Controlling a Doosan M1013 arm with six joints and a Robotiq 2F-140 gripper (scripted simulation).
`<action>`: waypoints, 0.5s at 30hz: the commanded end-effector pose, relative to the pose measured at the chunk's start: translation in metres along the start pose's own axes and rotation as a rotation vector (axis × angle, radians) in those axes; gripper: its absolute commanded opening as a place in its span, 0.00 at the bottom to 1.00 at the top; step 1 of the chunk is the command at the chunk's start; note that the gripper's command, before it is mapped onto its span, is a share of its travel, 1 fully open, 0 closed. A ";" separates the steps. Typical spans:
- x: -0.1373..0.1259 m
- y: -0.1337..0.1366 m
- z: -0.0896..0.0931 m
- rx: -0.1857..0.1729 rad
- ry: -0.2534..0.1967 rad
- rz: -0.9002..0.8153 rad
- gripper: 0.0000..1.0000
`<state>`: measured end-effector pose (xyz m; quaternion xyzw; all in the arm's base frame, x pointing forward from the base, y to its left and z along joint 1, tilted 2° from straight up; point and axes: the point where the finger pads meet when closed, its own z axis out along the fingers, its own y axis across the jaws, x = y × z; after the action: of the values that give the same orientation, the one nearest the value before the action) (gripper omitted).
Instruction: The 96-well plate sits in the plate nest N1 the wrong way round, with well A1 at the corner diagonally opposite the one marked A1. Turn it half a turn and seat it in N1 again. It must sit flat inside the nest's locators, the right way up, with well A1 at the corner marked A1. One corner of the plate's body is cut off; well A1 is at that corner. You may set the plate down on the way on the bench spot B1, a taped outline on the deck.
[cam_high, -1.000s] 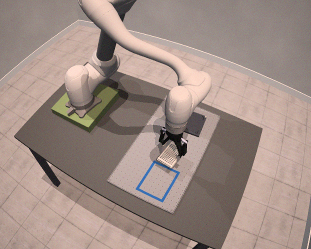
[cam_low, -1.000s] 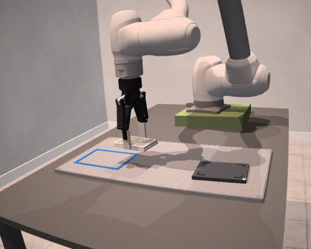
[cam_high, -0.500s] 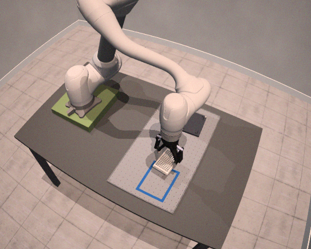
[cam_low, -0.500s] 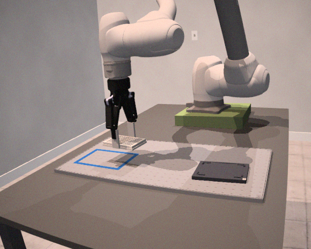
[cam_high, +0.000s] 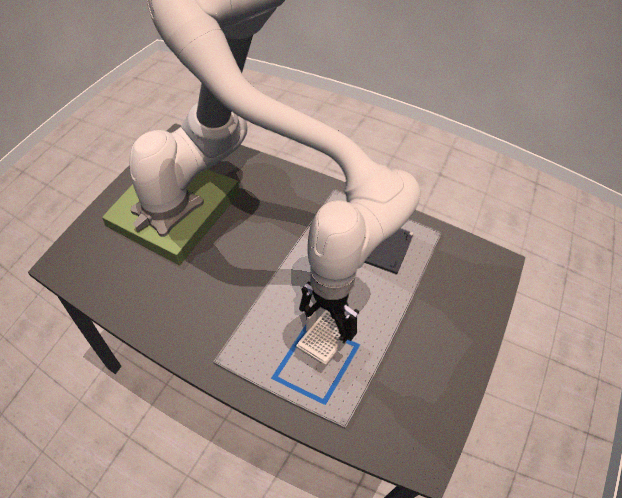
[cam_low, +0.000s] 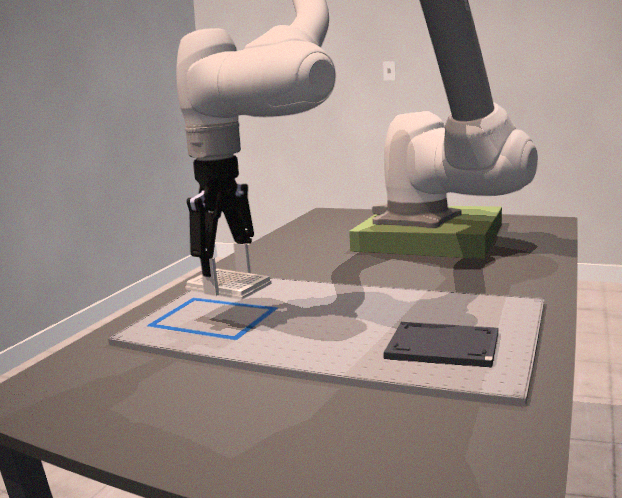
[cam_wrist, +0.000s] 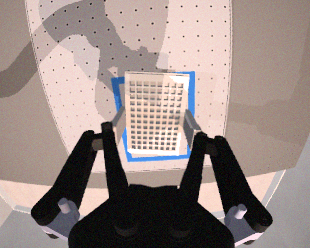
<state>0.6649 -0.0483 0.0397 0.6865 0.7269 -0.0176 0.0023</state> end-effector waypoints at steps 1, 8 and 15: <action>-0.012 0.001 0.000 0.000 0.000 0.000 0.00; -0.029 0.003 0.001 0.000 0.000 0.000 0.00; -0.043 0.005 0.001 0.000 0.000 0.000 0.00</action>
<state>0.6716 -0.0886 0.0396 0.6864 0.7270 -0.0176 0.0023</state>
